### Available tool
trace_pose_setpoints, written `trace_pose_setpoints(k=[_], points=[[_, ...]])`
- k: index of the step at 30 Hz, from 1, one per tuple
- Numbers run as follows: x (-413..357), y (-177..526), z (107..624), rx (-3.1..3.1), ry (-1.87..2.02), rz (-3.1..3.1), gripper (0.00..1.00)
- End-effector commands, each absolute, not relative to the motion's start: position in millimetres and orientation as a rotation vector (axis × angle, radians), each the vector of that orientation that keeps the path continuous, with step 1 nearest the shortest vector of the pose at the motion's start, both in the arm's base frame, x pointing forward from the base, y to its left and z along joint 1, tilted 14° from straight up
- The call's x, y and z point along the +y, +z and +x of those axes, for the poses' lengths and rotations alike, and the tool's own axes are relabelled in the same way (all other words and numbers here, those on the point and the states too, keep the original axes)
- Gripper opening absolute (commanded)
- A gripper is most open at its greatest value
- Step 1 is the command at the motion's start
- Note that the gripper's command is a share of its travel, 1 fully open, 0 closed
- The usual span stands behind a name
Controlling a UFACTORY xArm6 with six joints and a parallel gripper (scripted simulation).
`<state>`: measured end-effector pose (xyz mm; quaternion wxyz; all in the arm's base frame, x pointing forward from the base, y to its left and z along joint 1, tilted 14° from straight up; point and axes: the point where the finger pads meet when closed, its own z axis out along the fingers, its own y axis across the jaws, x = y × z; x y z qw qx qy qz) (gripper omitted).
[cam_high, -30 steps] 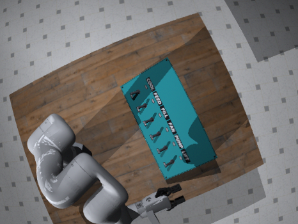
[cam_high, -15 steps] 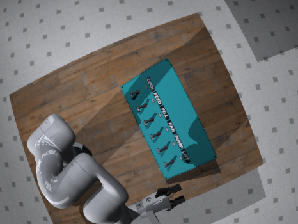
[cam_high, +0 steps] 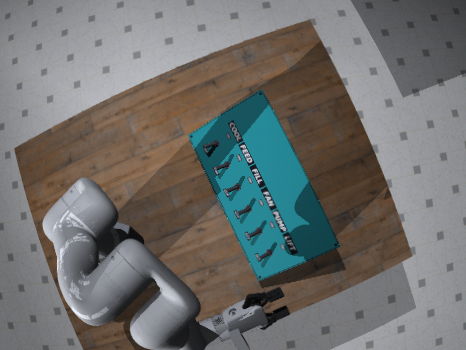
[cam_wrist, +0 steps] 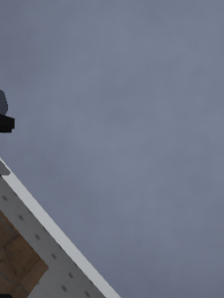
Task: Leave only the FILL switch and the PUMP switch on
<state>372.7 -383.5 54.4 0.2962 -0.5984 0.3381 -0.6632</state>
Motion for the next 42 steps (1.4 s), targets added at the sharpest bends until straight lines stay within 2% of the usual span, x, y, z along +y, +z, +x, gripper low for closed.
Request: trace_pose_setpoints(k=[1,42], points=[[-384.9,57.0,372.1,0.896,-1.768,-1.592,1.0],[-396.9,126.8,325.4,0.896,-1.768,-1.592,1.0]])
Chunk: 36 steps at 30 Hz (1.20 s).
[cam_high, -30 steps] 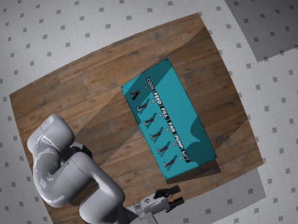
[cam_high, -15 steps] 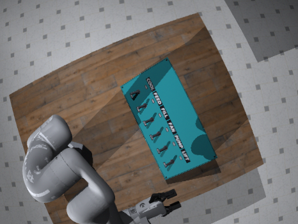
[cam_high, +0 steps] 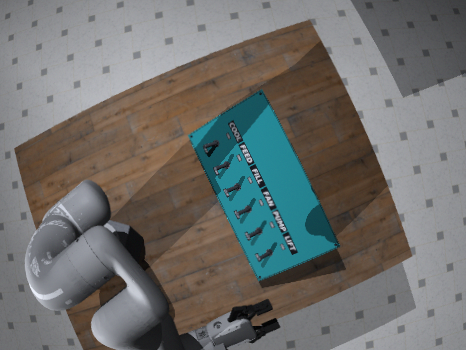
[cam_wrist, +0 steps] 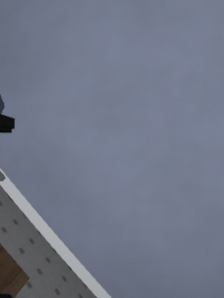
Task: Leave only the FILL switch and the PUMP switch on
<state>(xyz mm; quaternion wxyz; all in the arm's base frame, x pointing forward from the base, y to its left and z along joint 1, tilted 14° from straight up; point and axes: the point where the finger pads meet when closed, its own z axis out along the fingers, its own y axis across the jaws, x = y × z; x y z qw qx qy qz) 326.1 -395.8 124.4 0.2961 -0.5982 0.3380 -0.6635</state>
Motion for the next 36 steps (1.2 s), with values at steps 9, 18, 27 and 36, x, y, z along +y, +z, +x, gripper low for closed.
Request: trace_pose_setpoints(k=[9,18,27,36], points=[[-396.8,126.3,331.2,0.923,-1.747,-1.589,1.0],[-383.0,124.7,391.4,1.24,-1.515,-1.497,1.0],[-347.6,126.9,433.5,1.528,-1.297,-1.317,1.0],[-298.1,128.4,457.0,1.759,-1.085,-1.098,1.0]])
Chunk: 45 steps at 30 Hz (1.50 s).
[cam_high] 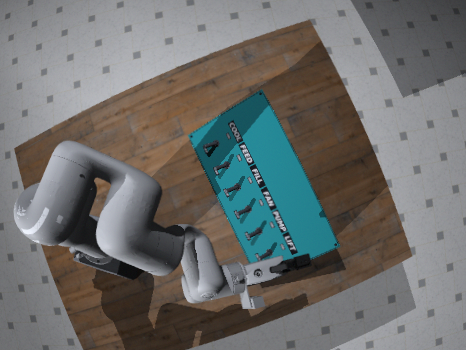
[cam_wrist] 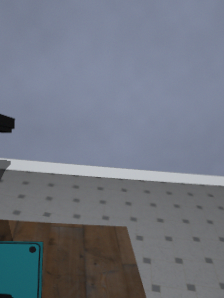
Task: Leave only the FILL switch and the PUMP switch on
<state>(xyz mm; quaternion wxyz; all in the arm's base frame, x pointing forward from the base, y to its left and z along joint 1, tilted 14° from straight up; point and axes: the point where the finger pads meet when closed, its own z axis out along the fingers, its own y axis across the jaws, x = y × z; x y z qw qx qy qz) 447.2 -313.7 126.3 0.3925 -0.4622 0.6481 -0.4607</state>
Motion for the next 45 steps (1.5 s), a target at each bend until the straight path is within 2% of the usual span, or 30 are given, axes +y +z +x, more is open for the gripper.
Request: trace_pose_setpoints(k=[1,4,15,16,19,21,23,28,45], points=[[-298.1,128.4,457.0,1.759,-1.085,-1.098,1.0],[-253.9,128.1,464.9,1.904,-0.921,-0.924,1.0],[-175.3,125.6,462.3,2.095,-0.648,-0.648,1.0],[-147.4,124.6,457.6,2.151,-0.554,-0.558,1.0],[-147.4,124.6,457.6,2.151,-0.554,-0.558,1.0],[-92.1,122.9,443.3,2.251,-0.37,-0.389,1.0],[-92.1,122.9,443.3,2.251,-0.37,-0.389,1.0],[-17.6,122.3,413.8,2.374,-0.122,-0.175,1.0],[88.4,128.5,349.7,2.55,0.235,0.119,1.0]])
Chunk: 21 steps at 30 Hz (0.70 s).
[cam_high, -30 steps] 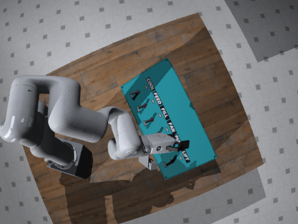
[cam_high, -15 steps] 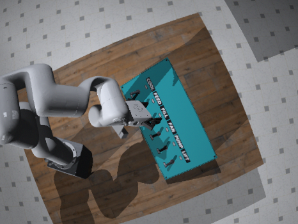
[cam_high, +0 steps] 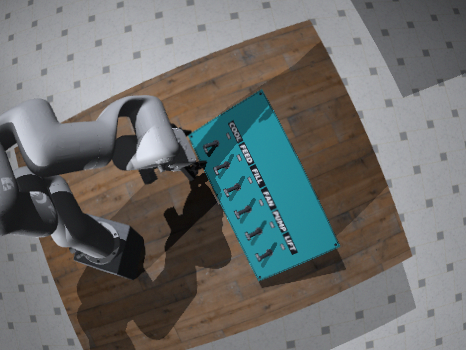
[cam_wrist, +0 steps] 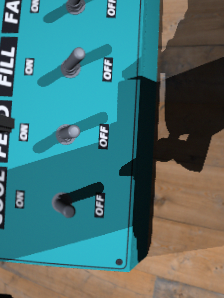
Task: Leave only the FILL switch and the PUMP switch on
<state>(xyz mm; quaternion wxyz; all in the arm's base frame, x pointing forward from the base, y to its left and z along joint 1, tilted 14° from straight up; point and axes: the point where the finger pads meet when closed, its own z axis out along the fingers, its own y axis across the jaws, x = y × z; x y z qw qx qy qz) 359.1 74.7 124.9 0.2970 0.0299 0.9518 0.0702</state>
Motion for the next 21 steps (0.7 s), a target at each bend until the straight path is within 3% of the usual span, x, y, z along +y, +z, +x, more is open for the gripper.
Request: trace_pose_setpoints(k=[1,10,11,21], points=[[89.0,128.6,349.2,2.551,0.238,0.12,1.0],[89.1,128.6,349.1,2.551,0.238,0.121,1.0],[89.1,128.6,349.1,2.551,0.238,0.121,0.77],[89.1,128.6,349.1,2.551,0.238,0.121,0.77]])
